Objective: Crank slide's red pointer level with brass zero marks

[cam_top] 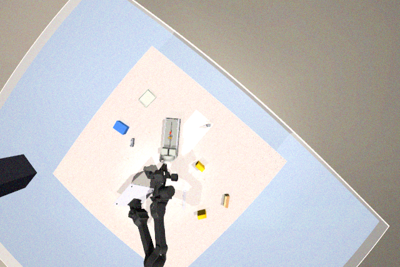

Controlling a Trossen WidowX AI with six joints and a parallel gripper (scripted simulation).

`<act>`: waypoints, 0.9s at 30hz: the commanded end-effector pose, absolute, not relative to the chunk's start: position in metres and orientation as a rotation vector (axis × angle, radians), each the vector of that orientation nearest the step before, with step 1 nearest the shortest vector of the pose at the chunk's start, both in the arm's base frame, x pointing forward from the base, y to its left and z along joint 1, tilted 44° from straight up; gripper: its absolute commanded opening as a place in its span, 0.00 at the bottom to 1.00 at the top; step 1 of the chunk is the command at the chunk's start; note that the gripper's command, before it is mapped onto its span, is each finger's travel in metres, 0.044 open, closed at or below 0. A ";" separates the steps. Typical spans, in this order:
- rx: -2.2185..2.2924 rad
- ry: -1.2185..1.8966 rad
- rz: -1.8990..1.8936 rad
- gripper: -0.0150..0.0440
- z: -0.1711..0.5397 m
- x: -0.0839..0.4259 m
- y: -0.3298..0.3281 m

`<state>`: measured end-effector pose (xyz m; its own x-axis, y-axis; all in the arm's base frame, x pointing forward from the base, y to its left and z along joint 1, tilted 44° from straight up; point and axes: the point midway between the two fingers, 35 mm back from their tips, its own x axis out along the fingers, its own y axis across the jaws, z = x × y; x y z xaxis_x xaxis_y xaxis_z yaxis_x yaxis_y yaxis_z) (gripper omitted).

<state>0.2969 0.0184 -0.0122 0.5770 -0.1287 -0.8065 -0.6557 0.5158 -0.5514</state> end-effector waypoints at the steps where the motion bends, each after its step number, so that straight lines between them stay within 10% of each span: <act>1: -1.006 0.907 0.370 0.25 -0.004 0.301 0.018; 27: -1.007 0.906 0.370 0.25 0.001 0.305 0.016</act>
<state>0.3006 0.0178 -0.0064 0.5745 -0.1206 -0.8096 -0.6617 0.5138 -0.5461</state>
